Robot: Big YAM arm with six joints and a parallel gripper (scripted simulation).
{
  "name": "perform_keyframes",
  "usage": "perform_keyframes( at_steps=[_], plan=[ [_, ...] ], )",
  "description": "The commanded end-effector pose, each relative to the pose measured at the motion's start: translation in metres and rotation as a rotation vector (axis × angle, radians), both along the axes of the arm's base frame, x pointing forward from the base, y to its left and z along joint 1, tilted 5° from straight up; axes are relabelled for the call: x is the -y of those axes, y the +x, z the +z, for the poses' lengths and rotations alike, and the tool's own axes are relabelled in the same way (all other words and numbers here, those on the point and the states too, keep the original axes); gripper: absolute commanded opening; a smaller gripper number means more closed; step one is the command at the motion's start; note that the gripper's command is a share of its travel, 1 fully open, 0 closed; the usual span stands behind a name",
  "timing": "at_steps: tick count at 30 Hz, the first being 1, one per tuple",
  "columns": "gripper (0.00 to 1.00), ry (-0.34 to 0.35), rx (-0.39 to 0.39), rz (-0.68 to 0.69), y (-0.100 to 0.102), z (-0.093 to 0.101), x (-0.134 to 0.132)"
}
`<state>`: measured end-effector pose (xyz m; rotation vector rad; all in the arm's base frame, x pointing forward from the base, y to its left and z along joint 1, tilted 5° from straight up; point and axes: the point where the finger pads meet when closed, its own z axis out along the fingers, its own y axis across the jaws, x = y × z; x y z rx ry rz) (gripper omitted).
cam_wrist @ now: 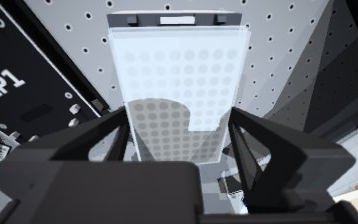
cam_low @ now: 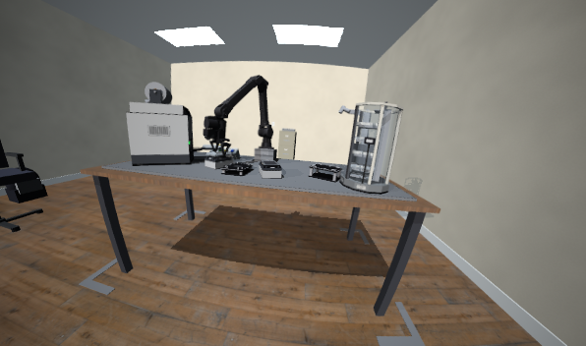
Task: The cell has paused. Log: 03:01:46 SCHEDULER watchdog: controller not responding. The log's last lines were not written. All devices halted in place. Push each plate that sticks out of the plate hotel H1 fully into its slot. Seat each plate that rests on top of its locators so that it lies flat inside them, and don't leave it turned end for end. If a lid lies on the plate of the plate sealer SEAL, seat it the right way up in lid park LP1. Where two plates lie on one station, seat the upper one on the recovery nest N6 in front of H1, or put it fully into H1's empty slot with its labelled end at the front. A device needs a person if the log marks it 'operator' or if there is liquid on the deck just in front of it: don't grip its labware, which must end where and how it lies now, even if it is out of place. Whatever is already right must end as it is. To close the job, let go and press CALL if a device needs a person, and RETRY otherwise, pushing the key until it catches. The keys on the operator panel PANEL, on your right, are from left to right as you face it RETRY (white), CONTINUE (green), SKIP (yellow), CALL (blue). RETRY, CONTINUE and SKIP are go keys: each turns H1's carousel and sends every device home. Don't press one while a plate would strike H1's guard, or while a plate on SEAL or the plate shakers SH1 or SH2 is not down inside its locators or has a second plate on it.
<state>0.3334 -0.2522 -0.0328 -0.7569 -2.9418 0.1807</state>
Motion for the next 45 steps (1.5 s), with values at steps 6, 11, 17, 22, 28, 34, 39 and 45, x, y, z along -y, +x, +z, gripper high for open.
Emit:
perform_keyframes(
  at_steps=[6,11,17,22,28,34,39,45],
  plan=[
    [0.84,0.002,-0.005,-0.004,-0.0062,-0.0078,0.0053],
    [0.84,0.000,-0.003,-0.004,-0.0060,-0.0068,0.0054],
    [0.84,-0.001,-0.002,-0.004,-0.0059,-0.0060,0.0056],
    [0.84,-0.002,0.001,-0.004,-0.0057,-0.0050,0.0057],
    [0.84,-0.004,0.003,-0.004,-0.0054,-0.0038,0.0059],
    [0.84,-0.005,0.005,-0.004,-0.0053,-0.0030,0.0060],
    [0.84,-0.006,0.007,-0.004,-0.0051,-0.0020,0.0061],
    [0.84,-0.008,0.009,-0.004,-0.0049,-0.0009,0.0062]
  ],
)
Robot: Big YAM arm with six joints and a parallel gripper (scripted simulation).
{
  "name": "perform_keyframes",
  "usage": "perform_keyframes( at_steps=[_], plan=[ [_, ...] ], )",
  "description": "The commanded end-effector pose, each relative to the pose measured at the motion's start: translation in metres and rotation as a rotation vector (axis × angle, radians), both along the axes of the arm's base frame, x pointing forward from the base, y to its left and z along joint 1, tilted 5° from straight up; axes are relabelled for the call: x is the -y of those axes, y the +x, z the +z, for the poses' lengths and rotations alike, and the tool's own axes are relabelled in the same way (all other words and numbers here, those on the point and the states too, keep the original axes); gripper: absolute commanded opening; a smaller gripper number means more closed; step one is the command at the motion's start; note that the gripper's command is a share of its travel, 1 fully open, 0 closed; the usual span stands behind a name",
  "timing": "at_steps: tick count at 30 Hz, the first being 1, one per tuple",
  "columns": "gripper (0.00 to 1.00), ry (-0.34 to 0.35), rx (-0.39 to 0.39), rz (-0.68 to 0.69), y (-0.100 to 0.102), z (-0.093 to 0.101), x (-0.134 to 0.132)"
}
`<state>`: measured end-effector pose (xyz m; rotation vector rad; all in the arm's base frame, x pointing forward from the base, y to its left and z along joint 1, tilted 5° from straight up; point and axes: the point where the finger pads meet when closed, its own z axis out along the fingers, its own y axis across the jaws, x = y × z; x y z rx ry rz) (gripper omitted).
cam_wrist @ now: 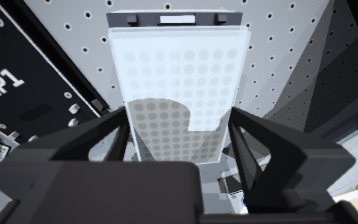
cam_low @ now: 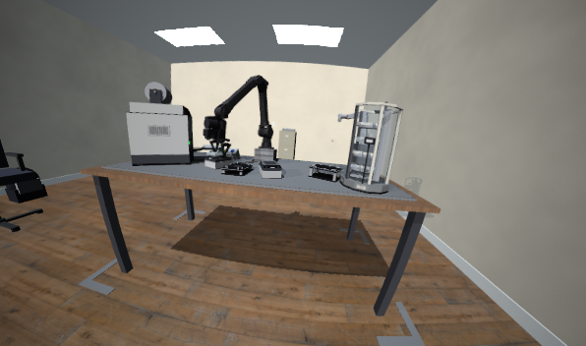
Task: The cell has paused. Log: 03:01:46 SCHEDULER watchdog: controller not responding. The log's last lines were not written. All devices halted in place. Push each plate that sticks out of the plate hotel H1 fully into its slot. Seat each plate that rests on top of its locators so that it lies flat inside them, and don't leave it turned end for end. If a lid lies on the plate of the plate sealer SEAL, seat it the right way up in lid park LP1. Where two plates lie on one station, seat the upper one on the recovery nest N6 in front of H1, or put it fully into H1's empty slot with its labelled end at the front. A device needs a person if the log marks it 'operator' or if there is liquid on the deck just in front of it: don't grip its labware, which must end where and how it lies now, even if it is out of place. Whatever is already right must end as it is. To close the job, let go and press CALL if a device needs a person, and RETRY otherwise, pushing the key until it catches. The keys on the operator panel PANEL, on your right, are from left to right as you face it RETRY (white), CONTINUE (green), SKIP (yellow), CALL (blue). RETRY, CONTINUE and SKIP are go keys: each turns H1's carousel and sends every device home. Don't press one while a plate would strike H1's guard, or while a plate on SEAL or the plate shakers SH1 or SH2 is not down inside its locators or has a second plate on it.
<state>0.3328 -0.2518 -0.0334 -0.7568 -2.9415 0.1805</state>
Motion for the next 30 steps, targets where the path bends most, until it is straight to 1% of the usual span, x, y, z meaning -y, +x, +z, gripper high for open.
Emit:
perform_keyframes(
  at_steps=[1,11,16,30],
  plan=[
    [0.84,-0.008,0.009,-0.004,-0.004,0.000,0.007],
    [0.84,-0.004,0.004,-0.004,-0.005,-0.003,0.006],
    [0.84,0.003,-0.006,-0.004,-0.006,-0.009,0.005],
    [0.84,0.003,-0.006,-0.004,-0.006,-0.011,0.006]
  ],
)
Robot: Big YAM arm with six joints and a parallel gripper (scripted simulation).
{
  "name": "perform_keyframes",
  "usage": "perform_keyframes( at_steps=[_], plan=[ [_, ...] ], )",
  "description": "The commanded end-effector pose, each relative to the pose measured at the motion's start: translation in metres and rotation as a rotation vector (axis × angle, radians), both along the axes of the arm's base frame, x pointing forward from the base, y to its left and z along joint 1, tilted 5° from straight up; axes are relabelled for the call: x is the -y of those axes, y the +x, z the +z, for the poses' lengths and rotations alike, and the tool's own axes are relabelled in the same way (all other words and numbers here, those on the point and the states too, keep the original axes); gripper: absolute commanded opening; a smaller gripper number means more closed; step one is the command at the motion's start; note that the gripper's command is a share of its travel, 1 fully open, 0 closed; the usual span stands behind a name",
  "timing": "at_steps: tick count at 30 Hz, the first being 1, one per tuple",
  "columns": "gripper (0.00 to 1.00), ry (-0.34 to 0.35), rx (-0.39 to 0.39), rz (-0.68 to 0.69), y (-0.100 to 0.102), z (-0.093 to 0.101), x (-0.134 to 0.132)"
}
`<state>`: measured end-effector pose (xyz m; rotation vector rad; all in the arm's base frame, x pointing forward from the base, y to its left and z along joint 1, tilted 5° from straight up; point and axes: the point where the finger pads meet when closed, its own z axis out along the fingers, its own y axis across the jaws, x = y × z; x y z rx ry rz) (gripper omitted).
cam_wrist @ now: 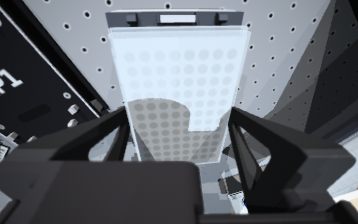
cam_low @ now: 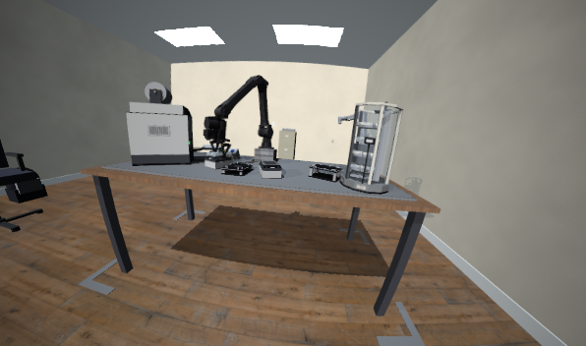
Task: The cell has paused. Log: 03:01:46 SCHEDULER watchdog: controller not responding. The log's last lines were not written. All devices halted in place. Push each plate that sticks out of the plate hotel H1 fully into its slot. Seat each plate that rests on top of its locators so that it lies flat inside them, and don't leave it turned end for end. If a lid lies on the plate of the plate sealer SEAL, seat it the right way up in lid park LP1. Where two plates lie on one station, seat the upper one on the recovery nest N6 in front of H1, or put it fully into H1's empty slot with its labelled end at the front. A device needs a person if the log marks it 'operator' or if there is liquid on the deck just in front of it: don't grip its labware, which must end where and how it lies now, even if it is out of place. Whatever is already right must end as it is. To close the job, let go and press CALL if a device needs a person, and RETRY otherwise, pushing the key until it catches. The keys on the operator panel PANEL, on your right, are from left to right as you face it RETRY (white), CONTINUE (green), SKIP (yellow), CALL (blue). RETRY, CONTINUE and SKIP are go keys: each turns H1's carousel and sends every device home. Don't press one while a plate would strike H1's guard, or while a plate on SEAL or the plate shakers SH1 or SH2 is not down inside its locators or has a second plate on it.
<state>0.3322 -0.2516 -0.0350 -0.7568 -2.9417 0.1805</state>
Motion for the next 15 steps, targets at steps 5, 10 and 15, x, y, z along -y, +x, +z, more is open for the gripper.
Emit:
perform_keyframes(
  at_steps=[5,10,15],
  plan=[
    [0.84,0.003,-0.007,-0.004,-0.0055,-0.0099,0.0058],
    [0.84,0.003,-0.007,-0.004,-0.0056,-0.0104,0.0058],
    [0.84,0.003,-0.007,-0.004,-0.0057,-0.0112,0.0058]
  ],
)
